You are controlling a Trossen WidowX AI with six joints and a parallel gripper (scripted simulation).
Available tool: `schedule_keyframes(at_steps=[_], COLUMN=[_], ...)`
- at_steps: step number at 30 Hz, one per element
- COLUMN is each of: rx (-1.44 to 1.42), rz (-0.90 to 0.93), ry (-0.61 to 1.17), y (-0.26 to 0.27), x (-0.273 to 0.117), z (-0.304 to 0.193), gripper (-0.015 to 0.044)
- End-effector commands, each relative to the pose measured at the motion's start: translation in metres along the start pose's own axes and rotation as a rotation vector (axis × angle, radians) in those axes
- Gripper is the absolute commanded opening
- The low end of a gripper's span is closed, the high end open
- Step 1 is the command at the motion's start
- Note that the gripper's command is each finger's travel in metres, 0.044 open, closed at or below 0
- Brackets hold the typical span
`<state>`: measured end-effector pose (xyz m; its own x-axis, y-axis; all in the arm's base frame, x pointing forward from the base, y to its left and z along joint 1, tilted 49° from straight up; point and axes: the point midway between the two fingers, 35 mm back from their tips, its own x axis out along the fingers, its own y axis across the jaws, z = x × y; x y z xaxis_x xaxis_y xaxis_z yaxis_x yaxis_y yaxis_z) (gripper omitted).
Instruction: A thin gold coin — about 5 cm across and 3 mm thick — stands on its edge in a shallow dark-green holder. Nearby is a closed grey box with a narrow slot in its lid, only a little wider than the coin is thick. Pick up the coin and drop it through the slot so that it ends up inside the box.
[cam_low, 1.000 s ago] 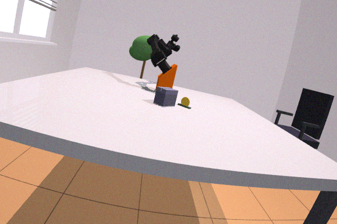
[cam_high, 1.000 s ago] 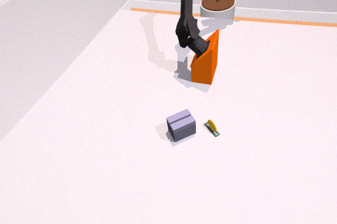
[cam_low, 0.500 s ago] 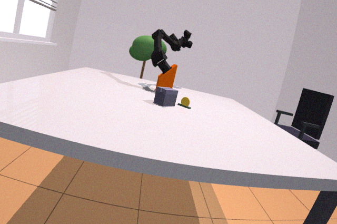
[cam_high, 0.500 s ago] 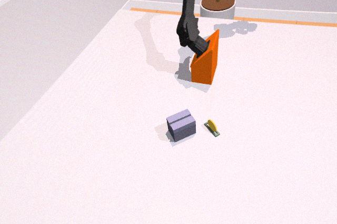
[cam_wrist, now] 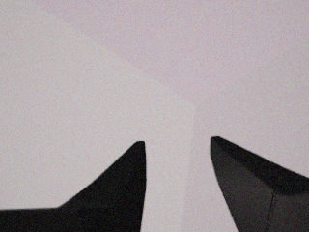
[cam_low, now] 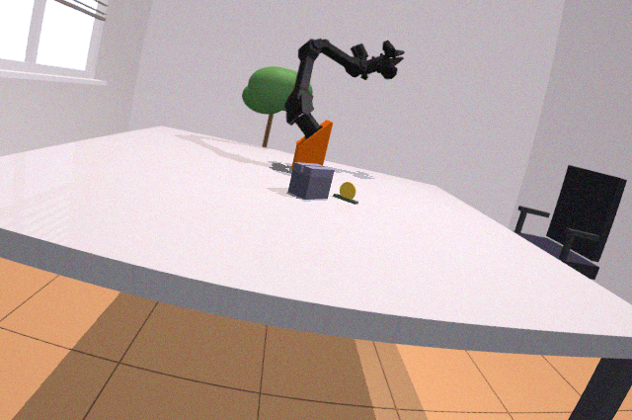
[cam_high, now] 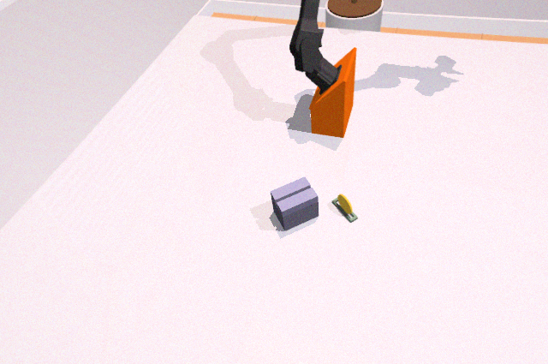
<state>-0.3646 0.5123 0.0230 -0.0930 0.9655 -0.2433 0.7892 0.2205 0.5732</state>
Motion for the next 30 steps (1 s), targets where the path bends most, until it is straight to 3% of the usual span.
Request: schedule_keyframes(at_steps=[1,8,15,22,30], rx=[-0.014,-0.013,0.018,0.080,0.195], rz=[0.051,0.131,0.201,0.257,0.299], ry=[-0.141,-0.410,-0.691,-0.982,-1.325], y=[0.048,0.134,0.217,0.291,0.354], x=[0.026,0.046,0.034,-0.011,-0.100], z=[0.050,0.145,0.243,0.338,0.432], gripper=[0.0161,0.0161,0.0161,0.0161,0.0161])
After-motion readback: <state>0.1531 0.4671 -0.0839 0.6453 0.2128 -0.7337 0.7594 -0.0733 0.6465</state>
